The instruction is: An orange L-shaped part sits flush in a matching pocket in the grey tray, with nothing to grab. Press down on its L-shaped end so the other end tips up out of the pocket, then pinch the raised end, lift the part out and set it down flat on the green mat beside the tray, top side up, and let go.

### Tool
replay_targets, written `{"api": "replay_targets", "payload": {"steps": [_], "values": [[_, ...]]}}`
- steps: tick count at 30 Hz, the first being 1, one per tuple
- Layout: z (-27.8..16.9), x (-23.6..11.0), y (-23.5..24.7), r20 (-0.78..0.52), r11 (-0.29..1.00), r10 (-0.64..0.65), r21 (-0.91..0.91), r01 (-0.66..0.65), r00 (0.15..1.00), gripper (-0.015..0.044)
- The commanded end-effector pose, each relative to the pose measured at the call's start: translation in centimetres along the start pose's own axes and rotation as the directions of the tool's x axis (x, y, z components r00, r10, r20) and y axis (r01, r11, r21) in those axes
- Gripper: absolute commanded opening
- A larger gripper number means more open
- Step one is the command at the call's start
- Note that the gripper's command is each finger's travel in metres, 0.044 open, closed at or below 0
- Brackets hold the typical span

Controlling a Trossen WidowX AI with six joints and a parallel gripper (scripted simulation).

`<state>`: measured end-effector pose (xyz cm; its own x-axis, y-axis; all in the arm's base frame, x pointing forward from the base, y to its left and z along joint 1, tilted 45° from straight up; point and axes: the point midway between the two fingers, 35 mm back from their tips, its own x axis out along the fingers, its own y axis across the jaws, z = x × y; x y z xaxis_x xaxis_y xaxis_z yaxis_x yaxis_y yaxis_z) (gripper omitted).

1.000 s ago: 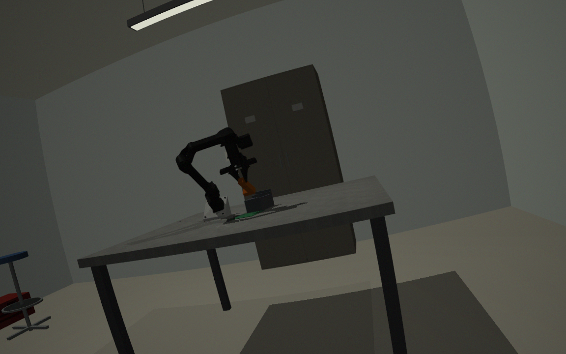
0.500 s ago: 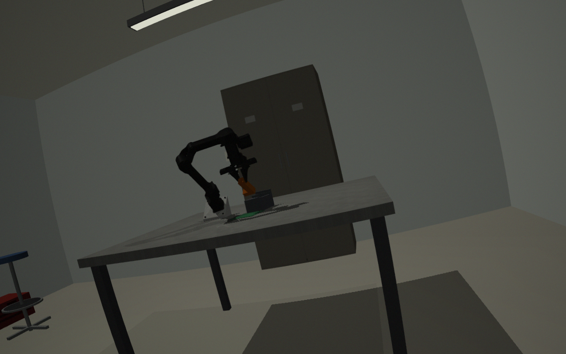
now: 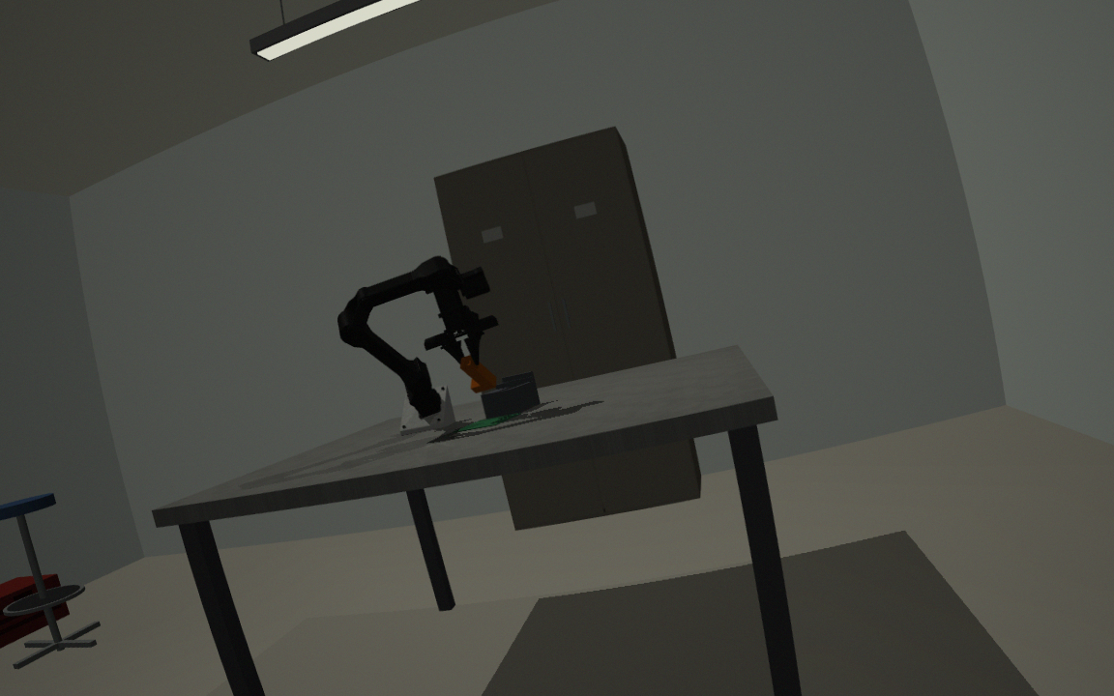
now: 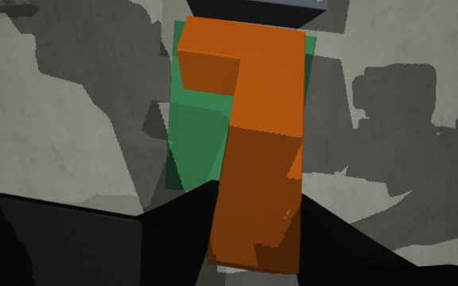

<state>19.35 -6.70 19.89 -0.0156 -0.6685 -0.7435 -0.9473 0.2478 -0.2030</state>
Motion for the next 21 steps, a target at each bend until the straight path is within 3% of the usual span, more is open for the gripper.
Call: {"api": "replay_targets", "payload": {"steps": [1,21], "values": [[-0.7,0.1,0.2,0.002,1.0,0.001,-0.027,-0.001,1.0,0.0],[-0.7,2.9,0.1,-0.067,0.997,0.071,-0.028,-0.073,0.995,0.0]]}}
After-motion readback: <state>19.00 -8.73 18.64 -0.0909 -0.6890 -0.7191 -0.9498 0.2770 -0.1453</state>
